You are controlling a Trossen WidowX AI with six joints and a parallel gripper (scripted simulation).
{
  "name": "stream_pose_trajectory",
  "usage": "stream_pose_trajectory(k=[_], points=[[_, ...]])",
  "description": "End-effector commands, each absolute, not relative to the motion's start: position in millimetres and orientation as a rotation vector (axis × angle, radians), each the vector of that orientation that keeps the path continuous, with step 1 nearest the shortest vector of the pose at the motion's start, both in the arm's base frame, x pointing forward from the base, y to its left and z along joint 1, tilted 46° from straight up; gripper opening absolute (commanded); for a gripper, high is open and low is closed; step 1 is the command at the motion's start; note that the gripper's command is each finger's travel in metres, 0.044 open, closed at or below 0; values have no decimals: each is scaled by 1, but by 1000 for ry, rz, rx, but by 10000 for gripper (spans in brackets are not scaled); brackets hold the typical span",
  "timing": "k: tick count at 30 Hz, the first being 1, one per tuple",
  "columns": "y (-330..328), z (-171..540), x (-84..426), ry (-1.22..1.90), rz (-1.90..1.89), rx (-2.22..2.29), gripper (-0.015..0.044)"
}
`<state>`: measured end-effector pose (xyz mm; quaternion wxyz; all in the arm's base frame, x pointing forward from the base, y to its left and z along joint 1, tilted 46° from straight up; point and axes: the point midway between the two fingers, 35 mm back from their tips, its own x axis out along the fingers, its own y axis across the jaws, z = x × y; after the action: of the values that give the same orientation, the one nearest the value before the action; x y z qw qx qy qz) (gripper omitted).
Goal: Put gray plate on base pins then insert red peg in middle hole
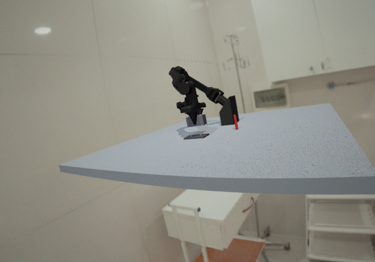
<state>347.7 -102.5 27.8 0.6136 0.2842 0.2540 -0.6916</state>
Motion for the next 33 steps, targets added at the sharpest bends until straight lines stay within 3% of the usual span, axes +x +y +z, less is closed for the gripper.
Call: stream_pose_trajectory(k=[1, 33], points=[[-113, 31, 342, 571, -1600, 655, 0], [-129, 33, 334, 553, -1610, 662, 0]])
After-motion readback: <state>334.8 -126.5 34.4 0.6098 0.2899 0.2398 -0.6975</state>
